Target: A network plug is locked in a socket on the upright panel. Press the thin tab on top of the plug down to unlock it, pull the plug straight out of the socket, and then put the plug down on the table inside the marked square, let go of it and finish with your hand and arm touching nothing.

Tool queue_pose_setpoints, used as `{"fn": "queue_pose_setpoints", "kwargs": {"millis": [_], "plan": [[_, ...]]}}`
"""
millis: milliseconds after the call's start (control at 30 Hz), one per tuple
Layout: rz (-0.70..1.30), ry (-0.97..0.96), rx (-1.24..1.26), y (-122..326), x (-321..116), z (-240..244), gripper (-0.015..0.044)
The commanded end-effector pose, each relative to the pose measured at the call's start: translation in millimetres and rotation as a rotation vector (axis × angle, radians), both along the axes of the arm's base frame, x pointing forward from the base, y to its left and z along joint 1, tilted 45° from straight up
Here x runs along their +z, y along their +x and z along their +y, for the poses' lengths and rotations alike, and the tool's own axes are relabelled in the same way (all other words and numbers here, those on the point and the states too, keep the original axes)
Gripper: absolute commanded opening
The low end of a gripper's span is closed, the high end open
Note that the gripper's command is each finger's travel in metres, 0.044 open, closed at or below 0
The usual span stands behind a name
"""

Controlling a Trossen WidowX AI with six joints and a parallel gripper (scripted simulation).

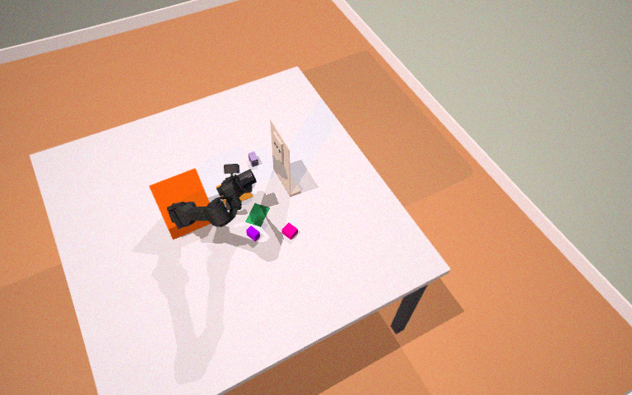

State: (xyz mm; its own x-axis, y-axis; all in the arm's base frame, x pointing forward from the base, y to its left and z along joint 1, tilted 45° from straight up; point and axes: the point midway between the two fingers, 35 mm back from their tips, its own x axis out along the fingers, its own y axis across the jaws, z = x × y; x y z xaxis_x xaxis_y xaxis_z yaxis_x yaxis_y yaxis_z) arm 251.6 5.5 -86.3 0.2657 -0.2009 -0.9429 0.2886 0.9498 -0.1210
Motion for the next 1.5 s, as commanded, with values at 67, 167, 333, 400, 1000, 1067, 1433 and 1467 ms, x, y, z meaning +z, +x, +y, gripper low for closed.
{"fn": "queue_pose_setpoints", "kwargs": {"millis": [67,167,333,400,1000,1067,1433,1467], "plan": [[0.009,0.001,0.002,-4,-4,-3,0.0000],[0.010,0.001,0.002,-2,-4,-4,0.0000],[0.008,-0.001,0.001,-2,-3,-4,0.0000],[0.008,-0.001,0.001,-2,-3,-4,0.0000],[0.008,-0.001,0.001,-2,-1,-3,0.0156],[0.008,-0.001,0.001,-3,1,-2,0.0156],[0.009,0.000,0.001,-5,10,0,0.0156],[0.009,0.000,0.002,-5,11,0,0.0156]]}}
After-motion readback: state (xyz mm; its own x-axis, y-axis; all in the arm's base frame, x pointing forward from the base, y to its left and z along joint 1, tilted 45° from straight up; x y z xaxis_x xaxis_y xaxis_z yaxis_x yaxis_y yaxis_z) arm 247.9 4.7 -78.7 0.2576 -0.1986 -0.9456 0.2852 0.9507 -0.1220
